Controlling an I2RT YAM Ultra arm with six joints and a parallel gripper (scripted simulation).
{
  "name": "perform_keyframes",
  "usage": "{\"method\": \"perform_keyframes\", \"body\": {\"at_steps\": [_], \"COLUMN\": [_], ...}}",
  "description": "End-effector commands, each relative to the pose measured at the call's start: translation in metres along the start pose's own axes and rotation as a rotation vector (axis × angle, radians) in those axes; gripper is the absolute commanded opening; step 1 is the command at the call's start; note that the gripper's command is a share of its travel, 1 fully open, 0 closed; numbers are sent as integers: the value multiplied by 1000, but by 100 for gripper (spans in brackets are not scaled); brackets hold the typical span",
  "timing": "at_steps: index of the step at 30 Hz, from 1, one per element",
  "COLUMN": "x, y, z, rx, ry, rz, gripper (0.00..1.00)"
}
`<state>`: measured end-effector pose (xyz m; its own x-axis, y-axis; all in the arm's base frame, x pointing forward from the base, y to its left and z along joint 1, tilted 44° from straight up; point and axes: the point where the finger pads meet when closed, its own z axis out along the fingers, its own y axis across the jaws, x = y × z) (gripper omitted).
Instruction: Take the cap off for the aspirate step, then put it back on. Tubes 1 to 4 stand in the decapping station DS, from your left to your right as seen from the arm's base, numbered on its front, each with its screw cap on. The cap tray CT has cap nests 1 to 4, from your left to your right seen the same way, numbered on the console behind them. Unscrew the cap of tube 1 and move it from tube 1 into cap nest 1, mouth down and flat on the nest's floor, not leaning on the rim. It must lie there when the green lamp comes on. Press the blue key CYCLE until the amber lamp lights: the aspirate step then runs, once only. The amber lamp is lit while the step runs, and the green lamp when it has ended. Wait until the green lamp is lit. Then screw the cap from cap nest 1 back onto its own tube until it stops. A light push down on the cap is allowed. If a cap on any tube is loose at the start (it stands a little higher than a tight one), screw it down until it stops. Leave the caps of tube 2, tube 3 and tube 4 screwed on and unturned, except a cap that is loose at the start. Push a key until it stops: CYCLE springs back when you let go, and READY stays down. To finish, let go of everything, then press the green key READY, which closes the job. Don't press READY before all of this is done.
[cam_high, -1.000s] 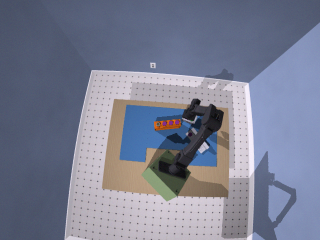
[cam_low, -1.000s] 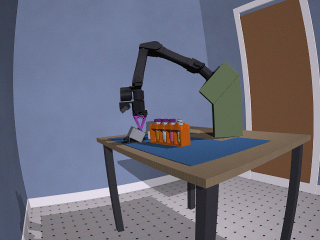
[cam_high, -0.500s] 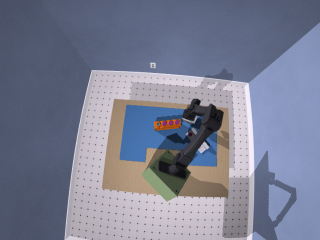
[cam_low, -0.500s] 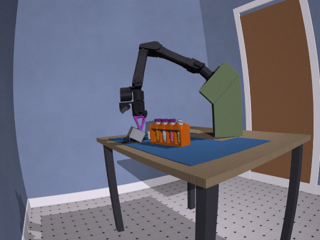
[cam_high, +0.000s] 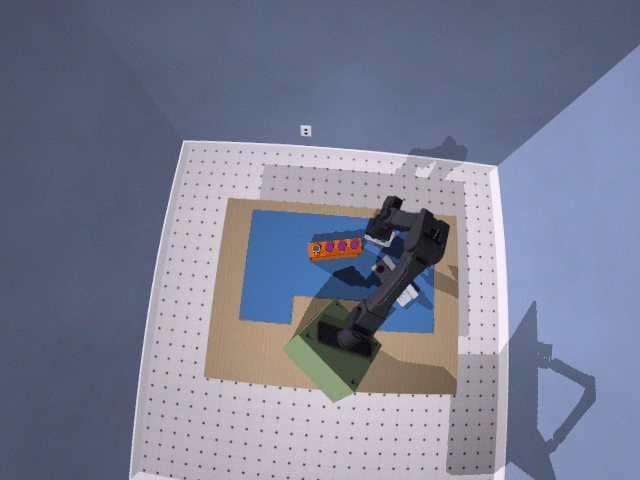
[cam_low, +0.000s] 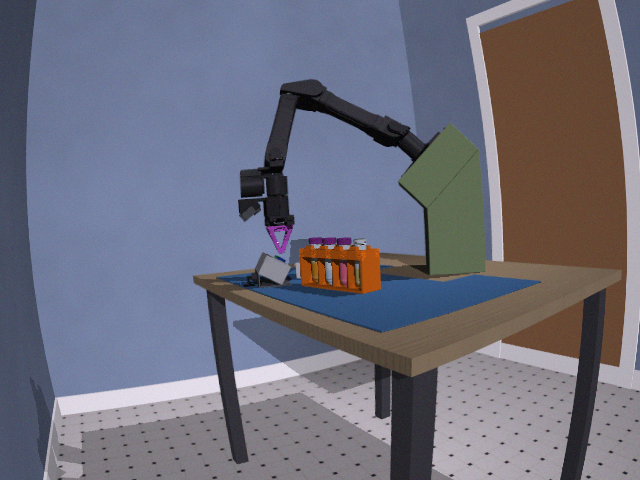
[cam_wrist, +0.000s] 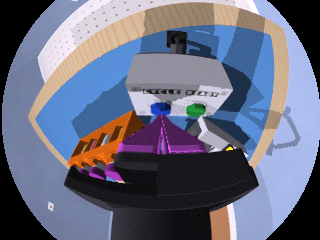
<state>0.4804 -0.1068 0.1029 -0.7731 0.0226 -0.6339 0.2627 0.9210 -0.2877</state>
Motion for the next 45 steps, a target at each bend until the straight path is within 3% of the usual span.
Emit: {"method": "perform_keyframes", "body": {"at_steps": [1, 3, 12, 13, 17, 20, 23, 25, 40, 45], "x": [-5, -5, -5, -1, 16, 24, 37, 37, 100, 100], "y": [1, 1, 1, -6, -35, -49, -71, -71, -179, -180], "z": [-14, -19, -19, -18, -14, -12, -10, -10, 4, 4], "rx": [0, 0, 0, -1, -2, -3, -2, -2, 2, 2], "ry": [-15, -15, -15, -15, -14, -14, -14, -14, -13, -13], "rz": [3, 3, 3, 86, 411, 546, 545, 545, 544, 544], "gripper": [0, 0, 0, 100, 100, 100, 100, 100, 100, 100]}}
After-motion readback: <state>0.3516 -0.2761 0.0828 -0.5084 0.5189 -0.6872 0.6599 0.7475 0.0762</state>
